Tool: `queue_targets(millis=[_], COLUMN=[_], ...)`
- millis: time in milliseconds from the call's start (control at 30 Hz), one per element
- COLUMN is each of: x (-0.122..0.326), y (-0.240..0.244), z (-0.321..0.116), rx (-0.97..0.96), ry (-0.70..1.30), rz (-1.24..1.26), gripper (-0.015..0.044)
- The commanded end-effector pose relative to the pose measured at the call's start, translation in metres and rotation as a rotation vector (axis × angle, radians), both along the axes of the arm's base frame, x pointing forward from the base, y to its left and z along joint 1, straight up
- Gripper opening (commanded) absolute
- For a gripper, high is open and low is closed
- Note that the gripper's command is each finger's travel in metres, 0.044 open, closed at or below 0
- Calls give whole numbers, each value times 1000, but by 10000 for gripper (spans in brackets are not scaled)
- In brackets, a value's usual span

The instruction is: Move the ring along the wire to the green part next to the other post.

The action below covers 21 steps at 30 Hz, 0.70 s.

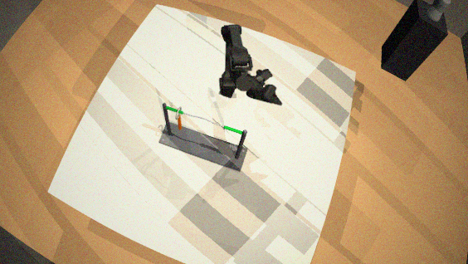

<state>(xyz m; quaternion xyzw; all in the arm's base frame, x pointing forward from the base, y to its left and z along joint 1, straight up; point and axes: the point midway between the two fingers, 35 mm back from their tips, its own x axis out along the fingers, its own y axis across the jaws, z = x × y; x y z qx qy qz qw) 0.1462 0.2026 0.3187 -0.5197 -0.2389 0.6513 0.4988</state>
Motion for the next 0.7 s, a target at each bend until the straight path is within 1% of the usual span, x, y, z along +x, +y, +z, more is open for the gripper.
queue_targets(millis=[0, 100, 267, 667], x=[1, 9, 37, 94], y=[0, -5, -25, -95], z=[0, -2, -9, -27], rx=[1, 8, 43, 161], ry=[1, 16, 71, 195], rz=[-3, -46, -204, -598], gripper=[374, 295, 164, 160])
